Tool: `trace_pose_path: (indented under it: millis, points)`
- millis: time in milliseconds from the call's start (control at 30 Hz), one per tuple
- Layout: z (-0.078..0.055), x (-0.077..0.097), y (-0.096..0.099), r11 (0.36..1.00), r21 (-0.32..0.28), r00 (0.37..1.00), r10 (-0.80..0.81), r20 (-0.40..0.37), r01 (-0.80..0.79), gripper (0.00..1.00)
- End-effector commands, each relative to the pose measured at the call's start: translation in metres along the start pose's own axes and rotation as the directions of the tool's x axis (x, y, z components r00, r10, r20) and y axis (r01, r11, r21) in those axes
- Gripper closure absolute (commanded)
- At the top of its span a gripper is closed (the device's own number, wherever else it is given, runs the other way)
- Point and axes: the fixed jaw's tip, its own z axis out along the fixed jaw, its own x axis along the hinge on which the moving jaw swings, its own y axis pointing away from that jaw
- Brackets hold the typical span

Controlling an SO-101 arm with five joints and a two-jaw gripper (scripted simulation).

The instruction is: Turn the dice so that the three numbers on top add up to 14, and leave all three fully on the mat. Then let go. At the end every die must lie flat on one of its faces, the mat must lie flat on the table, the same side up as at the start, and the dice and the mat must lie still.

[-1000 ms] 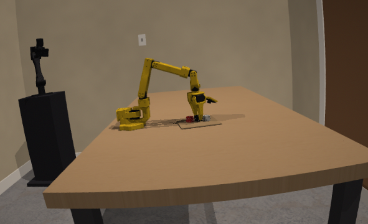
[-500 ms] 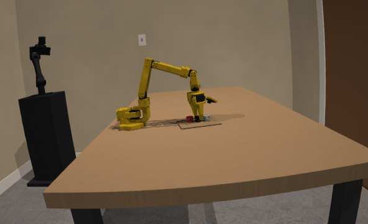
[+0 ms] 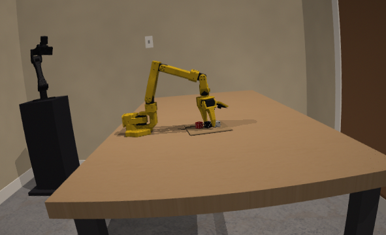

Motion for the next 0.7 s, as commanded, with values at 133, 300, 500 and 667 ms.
trace_pose_path:
  millis: [133, 300, 500, 667]
  points:
    - [-0.003, -0.002, -0.003, 1.0, 0.011, 1.0, 0.004, 0.02, -0.004, 0.71]
    - [-0.003, -0.002, -0.003, 1.0, 0.011, 1.0, 0.004, 0.02, -0.004, 0.71]
    - [-0.012, -0.003, -0.004, 1.0, 0.011, 1.0, 0.004, 0.02, -0.004, 0.71]
    - [-0.029, -0.004, -0.005, 1.0, 0.011, 1.0, 0.004, 0.02, -0.004, 0.71]
